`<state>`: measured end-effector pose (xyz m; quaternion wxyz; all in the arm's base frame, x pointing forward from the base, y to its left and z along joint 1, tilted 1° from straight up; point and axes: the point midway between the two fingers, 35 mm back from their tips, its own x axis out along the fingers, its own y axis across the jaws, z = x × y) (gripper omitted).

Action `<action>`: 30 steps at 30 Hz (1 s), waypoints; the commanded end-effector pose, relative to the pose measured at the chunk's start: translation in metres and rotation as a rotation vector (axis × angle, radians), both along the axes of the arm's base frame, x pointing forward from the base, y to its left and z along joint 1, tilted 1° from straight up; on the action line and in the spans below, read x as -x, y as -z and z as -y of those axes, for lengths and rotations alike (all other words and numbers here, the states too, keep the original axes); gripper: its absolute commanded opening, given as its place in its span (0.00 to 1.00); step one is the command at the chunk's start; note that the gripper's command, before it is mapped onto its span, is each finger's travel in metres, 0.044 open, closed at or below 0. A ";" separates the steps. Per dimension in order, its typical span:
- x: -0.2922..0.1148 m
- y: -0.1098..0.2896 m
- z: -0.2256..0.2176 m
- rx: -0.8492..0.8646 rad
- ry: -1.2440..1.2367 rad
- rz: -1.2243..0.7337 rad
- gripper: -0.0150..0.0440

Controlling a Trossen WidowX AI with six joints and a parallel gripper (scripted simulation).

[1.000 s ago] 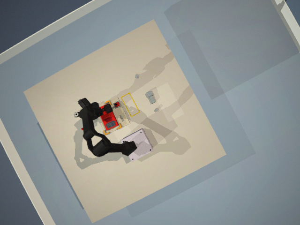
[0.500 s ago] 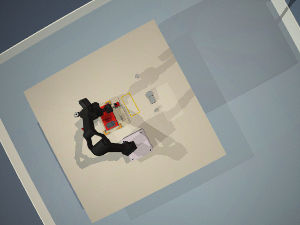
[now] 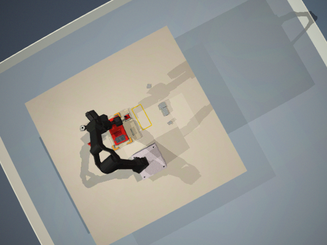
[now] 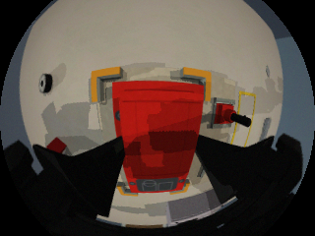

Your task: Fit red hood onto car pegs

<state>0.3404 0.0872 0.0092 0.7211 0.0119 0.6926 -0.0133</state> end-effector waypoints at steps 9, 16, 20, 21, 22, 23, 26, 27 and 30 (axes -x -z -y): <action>-0.001 -0.008 0.000 0.000 0.000 0.000 1.00; 0.002 -0.071 -0.001 0.001 0.000 -0.002 1.00; 0.002 -0.071 -0.001 0.001 0.000 -0.002 1.00; 0.002 -0.071 -0.001 0.001 0.000 -0.002 1.00; 0.002 -0.071 -0.001 0.001 0.000 -0.002 1.00; 0.002 -0.071 -0.001 0.001 0.000 -0.002 1.00; 0.002 -0.071 -0.001 0.001 0.000 -0.002 1.00; 0.002 -0.071 -0.001 0.001 0.000 -0.002 1.00; 0.002 -0.071 -0.001 0.001 0.000 -0.002 1.00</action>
